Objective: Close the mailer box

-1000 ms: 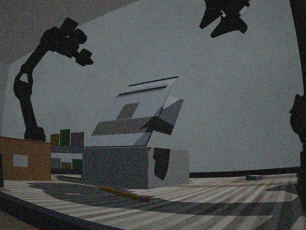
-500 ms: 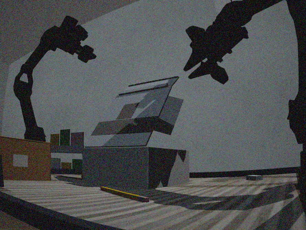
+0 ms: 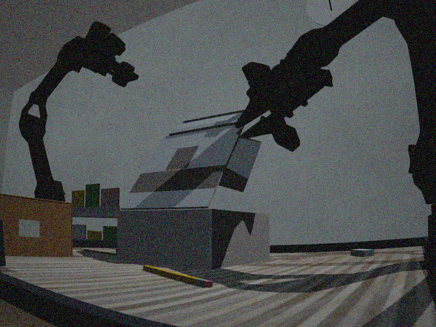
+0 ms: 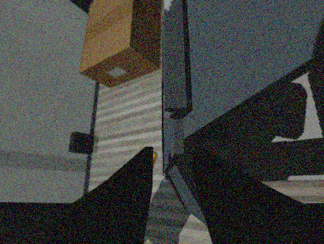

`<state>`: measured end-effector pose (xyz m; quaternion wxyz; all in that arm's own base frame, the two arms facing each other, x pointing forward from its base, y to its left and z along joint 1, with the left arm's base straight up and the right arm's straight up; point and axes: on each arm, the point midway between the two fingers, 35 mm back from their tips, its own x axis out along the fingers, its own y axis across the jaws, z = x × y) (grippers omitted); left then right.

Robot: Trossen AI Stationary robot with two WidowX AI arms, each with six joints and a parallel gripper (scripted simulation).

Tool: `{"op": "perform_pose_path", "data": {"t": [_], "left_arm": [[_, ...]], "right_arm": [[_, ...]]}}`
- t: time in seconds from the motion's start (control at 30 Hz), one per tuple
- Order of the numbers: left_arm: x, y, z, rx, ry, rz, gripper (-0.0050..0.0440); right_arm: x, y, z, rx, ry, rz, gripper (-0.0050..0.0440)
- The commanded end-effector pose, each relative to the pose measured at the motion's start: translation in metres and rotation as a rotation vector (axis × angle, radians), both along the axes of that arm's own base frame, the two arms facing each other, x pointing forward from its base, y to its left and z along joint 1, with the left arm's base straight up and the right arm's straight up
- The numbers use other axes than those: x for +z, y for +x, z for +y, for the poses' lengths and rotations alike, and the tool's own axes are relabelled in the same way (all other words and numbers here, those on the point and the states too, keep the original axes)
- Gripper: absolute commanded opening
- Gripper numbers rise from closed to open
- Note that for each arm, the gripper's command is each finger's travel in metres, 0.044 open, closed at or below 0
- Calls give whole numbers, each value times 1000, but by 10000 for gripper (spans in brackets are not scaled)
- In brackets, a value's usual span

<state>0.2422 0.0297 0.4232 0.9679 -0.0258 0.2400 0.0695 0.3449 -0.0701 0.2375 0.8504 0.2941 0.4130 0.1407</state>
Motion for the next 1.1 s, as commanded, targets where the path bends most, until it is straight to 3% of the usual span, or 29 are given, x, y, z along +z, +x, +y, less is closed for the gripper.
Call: {"op": "perform_pose_path", "data": {"t": [0.0, 0.27, 0.4, 0.7, 1.07], "left_arm": [[19, -6, -1, -8, 21, -63, 400], [20, -5, -1, -13, 22, -68, 400], [20, -5, -2, -16, 22, -69, 400], [20, -6, -2, -15, 23, -72, 400], [9, -3, -1, -15, 21, -54, 400]], "right_arm": [[2, 5, 0, -13, -15, -29, 91], [-2, 9, 0, -13, -16, -31, 50], [-1, 9, 0, -15, -17, -34, 0], [7, 8, 4, -13, -25, -50, -1], [23, 9, 17, -14, -116, -66, -5]]}}
